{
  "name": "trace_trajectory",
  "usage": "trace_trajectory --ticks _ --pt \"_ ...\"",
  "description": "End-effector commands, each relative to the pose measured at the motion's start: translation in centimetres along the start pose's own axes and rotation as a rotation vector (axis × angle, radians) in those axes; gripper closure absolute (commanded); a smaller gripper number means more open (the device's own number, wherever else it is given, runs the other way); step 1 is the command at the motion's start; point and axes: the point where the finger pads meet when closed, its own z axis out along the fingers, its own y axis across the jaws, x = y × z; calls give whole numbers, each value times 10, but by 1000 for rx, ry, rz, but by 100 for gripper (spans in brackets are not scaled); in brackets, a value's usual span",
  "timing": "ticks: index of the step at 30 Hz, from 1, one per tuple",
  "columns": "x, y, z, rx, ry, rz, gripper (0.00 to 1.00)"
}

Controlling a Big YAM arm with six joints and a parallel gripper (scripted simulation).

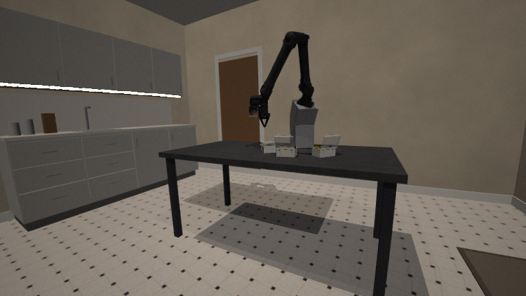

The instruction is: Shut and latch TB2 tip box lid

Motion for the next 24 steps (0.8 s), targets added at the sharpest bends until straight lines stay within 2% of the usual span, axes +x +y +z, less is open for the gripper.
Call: trace_trajectory --ticks 1,17,19,24 --pt "-11 -1 -12 -4 -36 2 100" --pt "-11 -1 -12 -4 -36 2 100" --pt "5 -2 7 0 1 9 100" --pt "14 0 19 2 4 3 100"
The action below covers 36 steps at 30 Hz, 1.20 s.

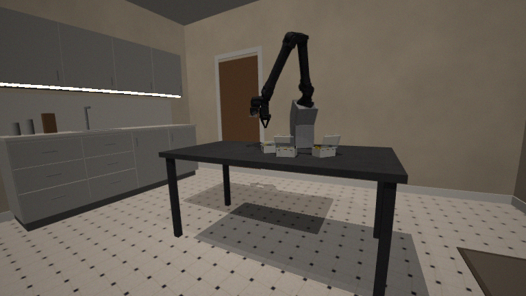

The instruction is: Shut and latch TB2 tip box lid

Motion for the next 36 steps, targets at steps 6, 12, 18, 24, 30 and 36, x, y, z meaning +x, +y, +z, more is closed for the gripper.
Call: trace_trajectory --ticks 6,12,18,24,30,36 --pt "18 1 24 6 12 5 100" --pt "25 1 32 6 12 5 100" --pt "35 1 44 6 13 5 100" --pt "45 0 57 7 13 5 100" --pt "52 0 65 7 13 6 100" --pt "48 1 65 1 -4 2 100"
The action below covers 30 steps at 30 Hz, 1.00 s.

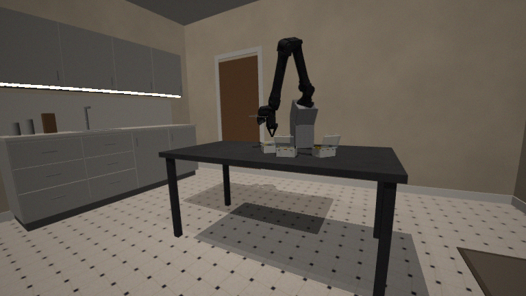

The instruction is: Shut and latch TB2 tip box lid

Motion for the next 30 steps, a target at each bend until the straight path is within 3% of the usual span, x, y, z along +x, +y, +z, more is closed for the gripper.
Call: trace_trajectory --ticks 1,10,12,23,26,30 --pt "-1 0 -2 0 -11 9 100" --pt "-1 0 -2 0 -11 9 100" --pt "3 1 7 3 -1 9 100" --pt "0 2 26 2 -5 7 100" --pt "-5 5 24 -3 -18 2 100" --pt "0 2 34 2 -4 7 100"
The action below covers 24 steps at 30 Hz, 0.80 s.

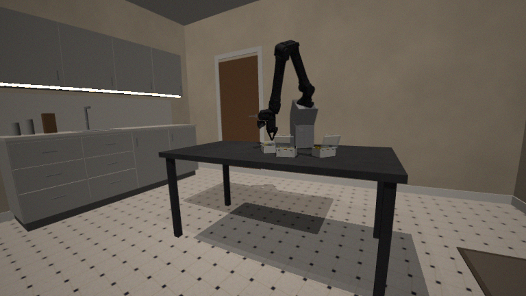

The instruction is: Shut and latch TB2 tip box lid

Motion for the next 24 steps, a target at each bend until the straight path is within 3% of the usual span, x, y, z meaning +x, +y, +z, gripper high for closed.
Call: trace_trajectory --ticks 1,2,7,10,14,24 --pt "2 1 8 3 3 2 100" --pt "1 -1 2 2 -2 6 100" --pt "1 -1 2 2 -2 6 100" --pt "3 1 9 5 8 4 100" --pt "-3 3 6 -1 -9 0 100" --pt "1 1 13 3 3 1 100"
